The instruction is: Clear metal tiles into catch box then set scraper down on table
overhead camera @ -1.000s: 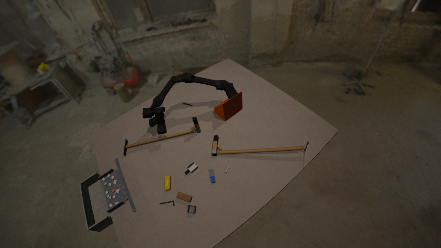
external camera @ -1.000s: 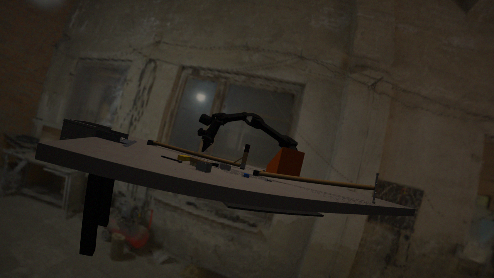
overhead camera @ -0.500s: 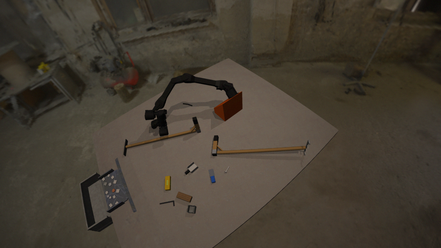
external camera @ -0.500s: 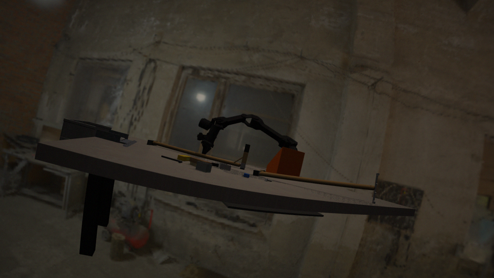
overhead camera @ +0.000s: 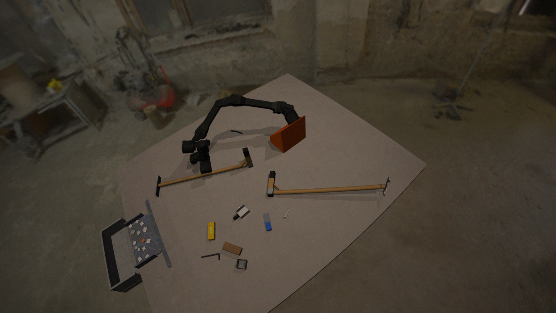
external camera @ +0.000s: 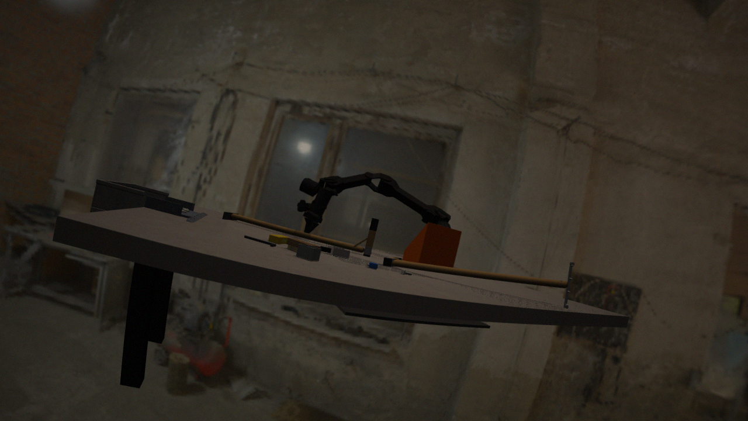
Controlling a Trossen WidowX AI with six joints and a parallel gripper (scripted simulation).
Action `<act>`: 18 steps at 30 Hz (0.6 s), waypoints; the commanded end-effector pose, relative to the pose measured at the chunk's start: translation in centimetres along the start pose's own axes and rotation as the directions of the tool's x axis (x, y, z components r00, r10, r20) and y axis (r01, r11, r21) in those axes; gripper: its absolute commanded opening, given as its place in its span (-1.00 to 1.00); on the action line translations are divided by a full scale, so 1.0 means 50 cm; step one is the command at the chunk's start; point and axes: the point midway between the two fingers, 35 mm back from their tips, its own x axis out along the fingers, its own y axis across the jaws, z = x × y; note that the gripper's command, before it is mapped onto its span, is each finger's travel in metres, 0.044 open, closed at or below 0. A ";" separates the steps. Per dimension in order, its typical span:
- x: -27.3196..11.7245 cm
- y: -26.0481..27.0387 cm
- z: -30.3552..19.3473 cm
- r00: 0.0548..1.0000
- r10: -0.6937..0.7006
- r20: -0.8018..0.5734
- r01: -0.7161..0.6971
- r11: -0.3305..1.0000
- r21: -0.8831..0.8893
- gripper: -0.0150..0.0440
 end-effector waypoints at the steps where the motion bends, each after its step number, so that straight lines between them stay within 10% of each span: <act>1: 0.007 0.011 -0.004 1.000 -0.004 -0.009 0.004 1.000 0.000 -0.49; 18: 0.009 0.044 0.002 1.000 -0.002 -0.010 0.002 1.000 0.000 -0.49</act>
